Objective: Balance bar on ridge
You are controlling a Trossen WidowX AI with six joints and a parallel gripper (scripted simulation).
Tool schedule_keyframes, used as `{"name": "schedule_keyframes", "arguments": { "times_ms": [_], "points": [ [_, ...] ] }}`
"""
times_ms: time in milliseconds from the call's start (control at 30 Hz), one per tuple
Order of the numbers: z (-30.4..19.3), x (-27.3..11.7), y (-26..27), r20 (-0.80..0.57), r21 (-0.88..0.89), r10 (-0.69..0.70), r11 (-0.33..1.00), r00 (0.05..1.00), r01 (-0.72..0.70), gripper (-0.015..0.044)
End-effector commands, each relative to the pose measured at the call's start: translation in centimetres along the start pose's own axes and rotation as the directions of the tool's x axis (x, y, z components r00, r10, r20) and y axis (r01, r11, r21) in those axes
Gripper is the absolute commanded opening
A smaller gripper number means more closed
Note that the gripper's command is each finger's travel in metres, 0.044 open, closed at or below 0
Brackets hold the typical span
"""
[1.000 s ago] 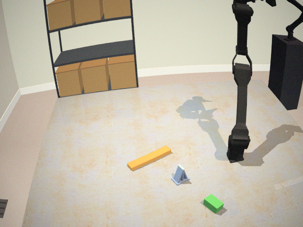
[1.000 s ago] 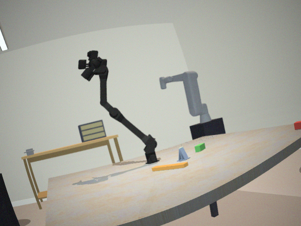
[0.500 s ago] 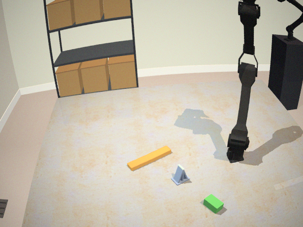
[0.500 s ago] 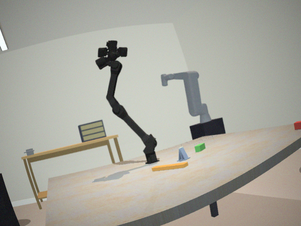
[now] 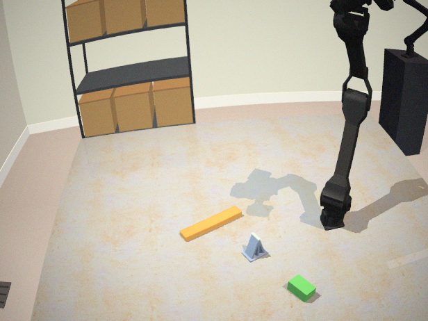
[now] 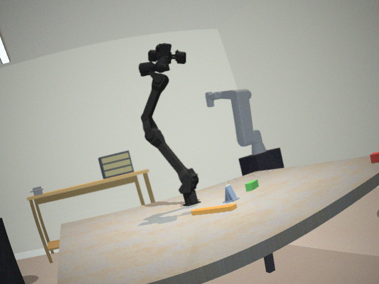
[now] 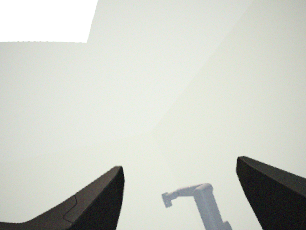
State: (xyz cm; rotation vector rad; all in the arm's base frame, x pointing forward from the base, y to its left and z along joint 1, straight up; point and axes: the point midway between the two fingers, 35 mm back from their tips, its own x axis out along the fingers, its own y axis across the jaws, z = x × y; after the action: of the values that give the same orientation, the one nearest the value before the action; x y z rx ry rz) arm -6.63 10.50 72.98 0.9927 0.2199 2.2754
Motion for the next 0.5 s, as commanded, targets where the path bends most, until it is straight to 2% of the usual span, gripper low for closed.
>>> {"name": "schedule_keyframes", "arguments": {
  "times_ms": [0,233,467],
  "points": [
    [1.2,-0.1,-2.8,0.048,-0.02,-0.07,0.997,0.996,0.071,0.0315],
    [4.4,-1.5,-9.8,0.169,-0.069,-0.252,0.962,0.953,0.266,0.0315],
    [7.7,-5.0,-17.3,0.291,-0.098,-0.447,0.866,0.846,0.491,0.0315]
  ]
}}
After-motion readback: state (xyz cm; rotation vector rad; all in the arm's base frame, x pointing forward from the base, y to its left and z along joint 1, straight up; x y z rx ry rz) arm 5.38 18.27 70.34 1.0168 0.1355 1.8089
